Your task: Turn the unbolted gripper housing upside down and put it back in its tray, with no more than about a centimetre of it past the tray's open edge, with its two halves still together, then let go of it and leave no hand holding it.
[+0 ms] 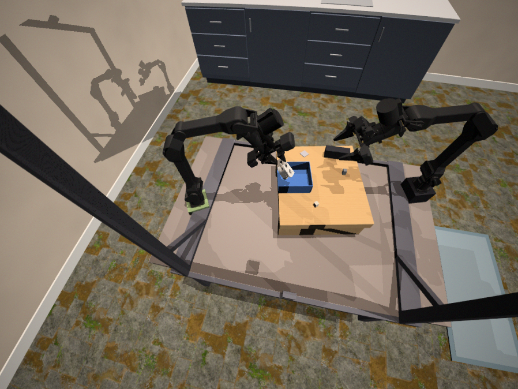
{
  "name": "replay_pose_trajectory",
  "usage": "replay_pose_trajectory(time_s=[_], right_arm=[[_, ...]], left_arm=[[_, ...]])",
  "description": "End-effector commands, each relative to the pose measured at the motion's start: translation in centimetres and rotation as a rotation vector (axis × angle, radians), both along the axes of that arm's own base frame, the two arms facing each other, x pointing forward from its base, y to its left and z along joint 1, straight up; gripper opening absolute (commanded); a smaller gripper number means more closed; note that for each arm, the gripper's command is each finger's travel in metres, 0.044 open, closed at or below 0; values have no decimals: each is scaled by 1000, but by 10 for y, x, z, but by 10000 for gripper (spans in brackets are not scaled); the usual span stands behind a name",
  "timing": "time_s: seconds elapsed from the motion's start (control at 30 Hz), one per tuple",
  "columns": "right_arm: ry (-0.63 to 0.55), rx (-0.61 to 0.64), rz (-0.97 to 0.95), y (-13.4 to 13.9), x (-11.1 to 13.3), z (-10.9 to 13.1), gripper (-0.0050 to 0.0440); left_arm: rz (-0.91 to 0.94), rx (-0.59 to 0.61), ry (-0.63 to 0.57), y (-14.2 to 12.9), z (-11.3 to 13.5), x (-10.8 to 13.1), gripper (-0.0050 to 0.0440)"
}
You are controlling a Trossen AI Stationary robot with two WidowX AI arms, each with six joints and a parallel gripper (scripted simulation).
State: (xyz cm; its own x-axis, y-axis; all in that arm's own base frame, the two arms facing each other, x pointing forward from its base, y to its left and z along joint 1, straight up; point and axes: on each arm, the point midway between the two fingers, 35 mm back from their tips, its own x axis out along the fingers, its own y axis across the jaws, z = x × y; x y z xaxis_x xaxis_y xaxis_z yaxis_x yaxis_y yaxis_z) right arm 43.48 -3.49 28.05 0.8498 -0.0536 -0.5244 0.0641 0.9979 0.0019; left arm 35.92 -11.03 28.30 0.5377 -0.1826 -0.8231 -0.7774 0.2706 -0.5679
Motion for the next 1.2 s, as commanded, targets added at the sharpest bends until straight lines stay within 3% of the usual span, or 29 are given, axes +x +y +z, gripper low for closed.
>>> replay_pose_trajectory(time_s=[0.0,0.8,1.17], right_arm=[[-30,-4,6,1,-2,12,440],[-30,-4,6,1,-2,12,440],[-30,-4,6,1,-2,12,440]], left_arm=[[-5,-12,-27,-2,10,5,111],[-5,-13,-29,-5,11,19,111],[-5,-41,-110,-3,7,12,111]])
